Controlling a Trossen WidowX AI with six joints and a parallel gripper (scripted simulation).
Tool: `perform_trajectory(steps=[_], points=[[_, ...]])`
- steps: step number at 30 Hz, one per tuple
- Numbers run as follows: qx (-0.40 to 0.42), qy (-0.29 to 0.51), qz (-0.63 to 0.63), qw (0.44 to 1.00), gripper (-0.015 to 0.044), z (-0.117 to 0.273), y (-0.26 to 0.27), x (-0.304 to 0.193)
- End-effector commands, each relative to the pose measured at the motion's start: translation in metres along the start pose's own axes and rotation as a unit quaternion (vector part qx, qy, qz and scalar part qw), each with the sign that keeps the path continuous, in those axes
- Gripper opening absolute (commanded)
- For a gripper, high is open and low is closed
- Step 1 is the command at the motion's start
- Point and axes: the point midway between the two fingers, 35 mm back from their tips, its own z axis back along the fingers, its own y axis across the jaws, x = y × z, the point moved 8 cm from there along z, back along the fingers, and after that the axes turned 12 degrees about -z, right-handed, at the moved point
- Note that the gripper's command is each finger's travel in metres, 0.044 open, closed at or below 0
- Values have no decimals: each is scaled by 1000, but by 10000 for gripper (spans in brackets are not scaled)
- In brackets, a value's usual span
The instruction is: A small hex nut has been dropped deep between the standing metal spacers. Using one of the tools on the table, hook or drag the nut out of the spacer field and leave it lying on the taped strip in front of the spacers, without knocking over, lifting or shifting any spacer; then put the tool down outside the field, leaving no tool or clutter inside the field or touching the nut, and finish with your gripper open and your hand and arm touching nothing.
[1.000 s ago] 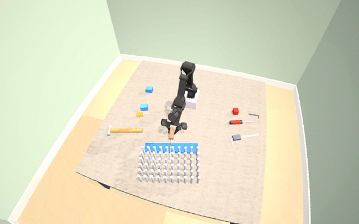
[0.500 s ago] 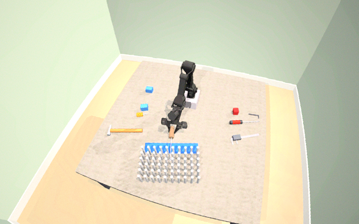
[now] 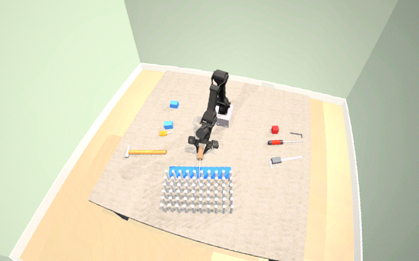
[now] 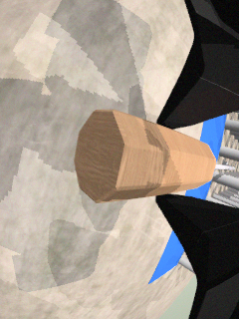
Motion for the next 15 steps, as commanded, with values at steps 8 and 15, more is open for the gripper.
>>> perform_trajectory(steps=[8, 15], points=[[-2, -1, 2, 1000, 0, 3, 1, 8], [-2, -1, 2, 1000, 0, 5, 2, 13]])
